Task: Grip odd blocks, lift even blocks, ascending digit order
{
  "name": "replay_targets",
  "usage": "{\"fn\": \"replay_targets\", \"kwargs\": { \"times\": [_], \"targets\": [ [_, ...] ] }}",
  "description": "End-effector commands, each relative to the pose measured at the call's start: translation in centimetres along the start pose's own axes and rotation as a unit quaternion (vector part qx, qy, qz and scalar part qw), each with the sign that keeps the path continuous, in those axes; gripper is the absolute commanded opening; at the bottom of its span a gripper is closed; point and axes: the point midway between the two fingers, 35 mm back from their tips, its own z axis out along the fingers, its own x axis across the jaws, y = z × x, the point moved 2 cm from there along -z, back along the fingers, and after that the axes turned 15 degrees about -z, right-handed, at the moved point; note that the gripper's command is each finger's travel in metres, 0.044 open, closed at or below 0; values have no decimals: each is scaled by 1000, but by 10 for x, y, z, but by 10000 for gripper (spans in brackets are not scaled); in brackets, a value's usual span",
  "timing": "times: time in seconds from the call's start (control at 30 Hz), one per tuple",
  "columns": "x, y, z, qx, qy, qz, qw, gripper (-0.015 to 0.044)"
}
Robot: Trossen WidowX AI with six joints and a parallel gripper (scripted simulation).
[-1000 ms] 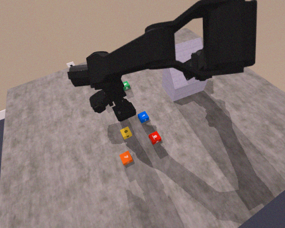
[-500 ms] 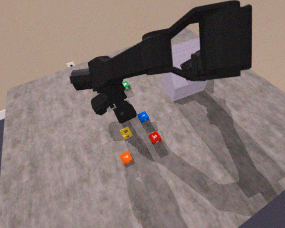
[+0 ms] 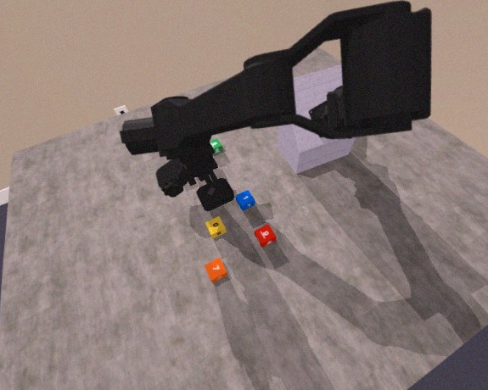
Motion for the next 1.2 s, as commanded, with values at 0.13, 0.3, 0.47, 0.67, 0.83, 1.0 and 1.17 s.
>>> {"fn": "replay_targets", "kwargs": {
  "times": [0.13,0.3,0.47,0.67,0.83,1.0,1.17],
  "targets": [
    [0,0,-36,-1,1,2,1000,400],
    [0,0,-38,-1,1,2,1000,374],
    [-2,1,-106,0,-1,2,1000,243],
    [-1,0,-117,0,0,2,1000,120],
    [-1,0,-117,0,0,2,1000,120],
    [-1,0,-117,0,0,2,1000,120],
    [-45,1,-120,-1,-4,4,1000,120]
  ]
}}
